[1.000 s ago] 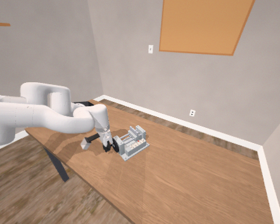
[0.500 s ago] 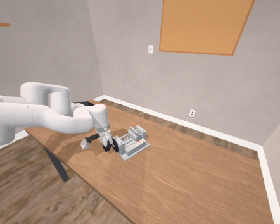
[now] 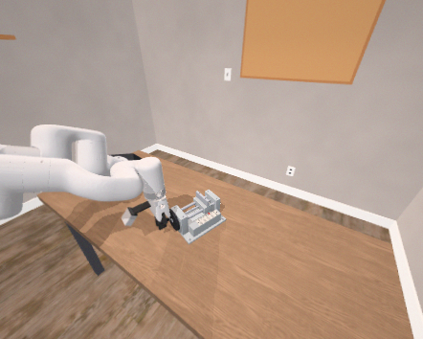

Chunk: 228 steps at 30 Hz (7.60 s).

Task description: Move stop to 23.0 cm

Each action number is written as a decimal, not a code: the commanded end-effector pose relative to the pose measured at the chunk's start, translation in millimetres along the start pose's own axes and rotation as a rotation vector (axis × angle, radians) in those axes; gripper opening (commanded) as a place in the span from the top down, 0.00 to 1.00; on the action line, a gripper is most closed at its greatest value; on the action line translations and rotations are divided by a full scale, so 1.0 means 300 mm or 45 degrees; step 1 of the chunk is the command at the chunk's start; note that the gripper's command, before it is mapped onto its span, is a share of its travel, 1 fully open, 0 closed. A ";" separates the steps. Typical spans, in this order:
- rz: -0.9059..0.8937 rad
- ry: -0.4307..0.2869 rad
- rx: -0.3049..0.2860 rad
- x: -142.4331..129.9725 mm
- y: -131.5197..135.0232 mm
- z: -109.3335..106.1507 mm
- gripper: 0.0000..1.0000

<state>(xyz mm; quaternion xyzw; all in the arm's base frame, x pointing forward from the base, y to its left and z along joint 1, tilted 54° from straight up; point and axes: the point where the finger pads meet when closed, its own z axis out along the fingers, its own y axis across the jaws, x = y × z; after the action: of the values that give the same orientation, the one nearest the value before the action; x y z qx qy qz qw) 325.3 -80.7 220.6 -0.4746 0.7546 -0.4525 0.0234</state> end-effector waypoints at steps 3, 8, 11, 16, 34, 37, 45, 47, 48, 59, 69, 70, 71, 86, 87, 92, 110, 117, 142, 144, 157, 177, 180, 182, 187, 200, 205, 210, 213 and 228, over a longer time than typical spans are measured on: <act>-0.001 -0.001 0.001 -0.001 0.002 -0.006 0.94; -0.001 -0.001 0.001 -0.001 0.004 -0.009 0.94; -0.001 -0.001 0.001 -0.001 0.005 -0.012 0.94; -0.001 -0.001 0.001 -0.001 0.007 -0.019 0.94; -0.001 -0.001 0.001 -0.001 0.013 -0.048 0.94; -0.001 -0.001 0.001 -0.001 0.013 -0.055 0.94; -0.001 -0.001 0.001 -0.001 0.012 -0.072 0.94; -0.001 -0.001 0.001 -0.001 0.010 -0.078 0.94; -0.001 -0.001 0.001 -0.001 0.010 -0.081 0.94; -0.001 -0.001 0.001 -0.001 -0.006 -0.115 0.94; -0.001 -0.001 0.001 -0.001 -0.050 -0.152 0.94; -0.001 -0.001 0.001 -0.001 -0.055 -0.155 0.94; -0.001 -0.001 0.001 -0.001 -0.061 -0.157 0.94; -0.001 -0.001 0.001 -0.001 -0.147 -0.150 0.94; -0.001 -0.001 0.001 -0.001 -0.154 -0.145 0.94; -0.001 -0.001 0.001 -0.001 -0.173 -0.131 0.94; -0.001 -0.001 0.001 -0.001 -0.200 -0.023 0.94; -0.001 -0.001 0.001 -0.001 -0.171 0.025 0.94; -0.001 -0.001 0.001 -0.001 -0.010 0.013 0.94; -0.001 -0.001 0.001 -0.001 -0.002 0.002 0.94; -0.001 -0.001 0.001 -0.001 0.012 -0.072 0.94; -0.001 -0.001 0.001 -0.001 -0.068 -0.159 0.94; -0.001 -0.001 0.001 -0.001 -0.091 -0.163 0.94; -0.001 -0.001 0.001 -0.001 -0.107 -0.162 0.94; -0.001 -0.001 0.001 -0.001 -0.148 -0.149 0.94; -0.001 -0.001 0.001 -0.001 -0.200 -0.086 0.94; -0.001 -0.001 0.001 -0.001 -0.205 -0.055 0.94; -0.001 -0.001 0.001 -0.001 -0.204 -0.038 0.94; -0.001 -0.001 0.001 -0.001 -0.200 -0.021 0.94; -0.001 -0.001 0.001 -0.001 -0.153 0.039 0.94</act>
<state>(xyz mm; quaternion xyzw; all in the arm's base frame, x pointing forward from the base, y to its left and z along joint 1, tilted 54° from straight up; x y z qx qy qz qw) 363.3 -94.0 248.9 -0.4749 0.7550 -0.4516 0.0227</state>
